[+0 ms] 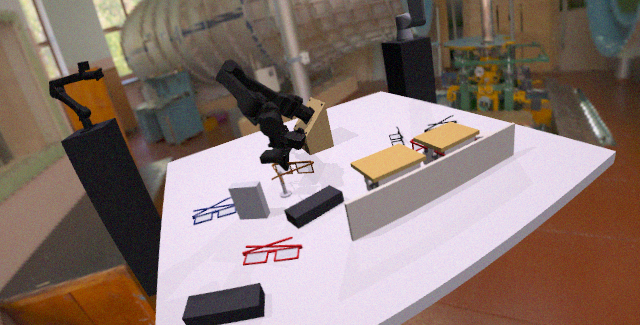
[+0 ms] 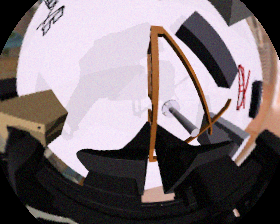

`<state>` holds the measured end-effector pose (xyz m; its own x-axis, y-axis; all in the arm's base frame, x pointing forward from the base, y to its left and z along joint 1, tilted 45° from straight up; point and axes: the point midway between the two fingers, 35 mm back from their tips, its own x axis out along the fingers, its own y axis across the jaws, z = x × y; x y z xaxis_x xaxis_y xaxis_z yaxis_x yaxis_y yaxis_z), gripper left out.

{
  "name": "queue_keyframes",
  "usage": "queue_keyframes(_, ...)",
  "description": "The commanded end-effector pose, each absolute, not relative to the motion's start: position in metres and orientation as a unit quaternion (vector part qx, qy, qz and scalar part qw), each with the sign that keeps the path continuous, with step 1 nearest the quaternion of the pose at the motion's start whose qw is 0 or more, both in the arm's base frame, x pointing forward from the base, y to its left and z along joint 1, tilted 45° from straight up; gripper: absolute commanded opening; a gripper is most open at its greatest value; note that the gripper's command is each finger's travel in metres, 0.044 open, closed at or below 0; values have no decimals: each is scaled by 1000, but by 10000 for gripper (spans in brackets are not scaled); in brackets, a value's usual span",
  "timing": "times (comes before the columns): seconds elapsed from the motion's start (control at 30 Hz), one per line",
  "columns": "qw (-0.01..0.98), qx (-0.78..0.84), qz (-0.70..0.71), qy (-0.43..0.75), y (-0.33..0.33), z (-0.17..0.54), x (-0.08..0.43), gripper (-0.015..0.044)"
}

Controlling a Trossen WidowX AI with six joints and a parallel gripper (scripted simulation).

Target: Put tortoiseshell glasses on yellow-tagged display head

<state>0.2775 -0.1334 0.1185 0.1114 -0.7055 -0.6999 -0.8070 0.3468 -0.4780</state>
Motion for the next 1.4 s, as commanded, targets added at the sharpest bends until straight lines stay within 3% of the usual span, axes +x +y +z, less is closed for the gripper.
queue_keyframes(0.0, 478, -569, 55, 667, -131, 113, 275, 0)
queue_keyframes(1.37, 478, -568, 56, 667, -107, 89, 282, 0)
